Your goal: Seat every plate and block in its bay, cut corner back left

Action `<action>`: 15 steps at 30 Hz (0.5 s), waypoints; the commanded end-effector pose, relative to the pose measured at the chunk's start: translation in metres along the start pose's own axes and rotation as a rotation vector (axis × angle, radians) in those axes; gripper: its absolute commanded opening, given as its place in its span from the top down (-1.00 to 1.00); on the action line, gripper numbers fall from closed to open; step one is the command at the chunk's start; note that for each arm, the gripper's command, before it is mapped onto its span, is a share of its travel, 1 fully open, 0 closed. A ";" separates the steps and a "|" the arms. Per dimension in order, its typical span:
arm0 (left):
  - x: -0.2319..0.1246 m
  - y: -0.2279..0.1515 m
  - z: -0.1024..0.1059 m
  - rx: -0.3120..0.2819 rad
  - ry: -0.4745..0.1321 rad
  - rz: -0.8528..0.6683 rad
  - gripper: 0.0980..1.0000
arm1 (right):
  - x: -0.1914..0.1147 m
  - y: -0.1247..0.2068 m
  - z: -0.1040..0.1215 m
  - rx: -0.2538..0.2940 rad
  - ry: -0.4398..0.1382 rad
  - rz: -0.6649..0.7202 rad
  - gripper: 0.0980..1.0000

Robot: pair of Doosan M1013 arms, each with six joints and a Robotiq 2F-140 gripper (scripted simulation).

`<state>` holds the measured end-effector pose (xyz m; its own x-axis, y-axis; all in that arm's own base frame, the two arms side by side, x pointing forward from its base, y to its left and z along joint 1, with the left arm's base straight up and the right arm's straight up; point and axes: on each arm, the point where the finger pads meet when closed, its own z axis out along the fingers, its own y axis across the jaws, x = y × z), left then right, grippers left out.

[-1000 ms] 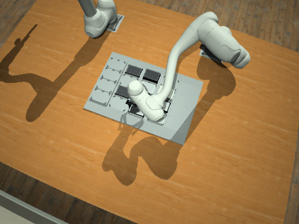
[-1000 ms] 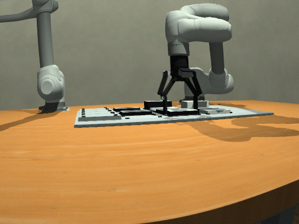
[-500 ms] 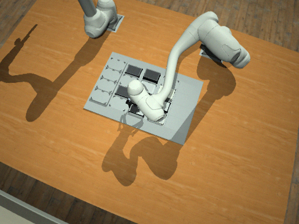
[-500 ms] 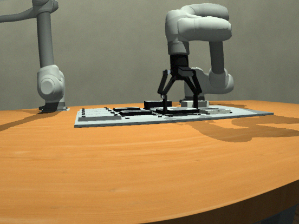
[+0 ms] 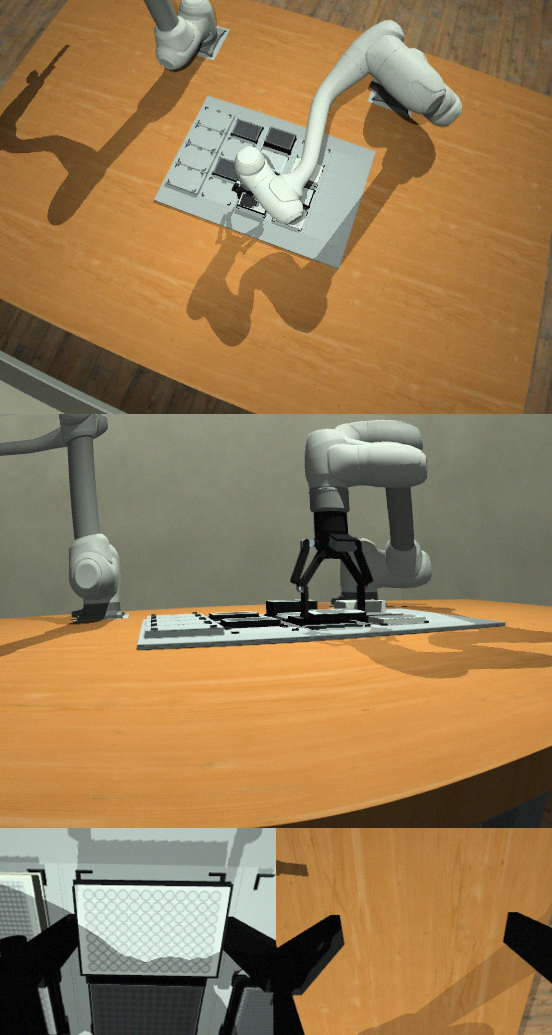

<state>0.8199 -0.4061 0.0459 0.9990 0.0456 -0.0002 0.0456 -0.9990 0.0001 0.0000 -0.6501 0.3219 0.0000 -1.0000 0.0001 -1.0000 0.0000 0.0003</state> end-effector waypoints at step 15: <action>0.001 0.000 -0.022 -0.001 0.002 0.000 1.00 | 0.000 0.000 -0.001 0.000 0.001 0.000 -1.00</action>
<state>0.8199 -0.4061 0.0644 0.9990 0.0456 -0.0002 0.0456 -0.9990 0.0001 0.0000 -0.6501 0.3219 0.0000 -1.0000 0.0001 -1.0000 0.0000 0.0003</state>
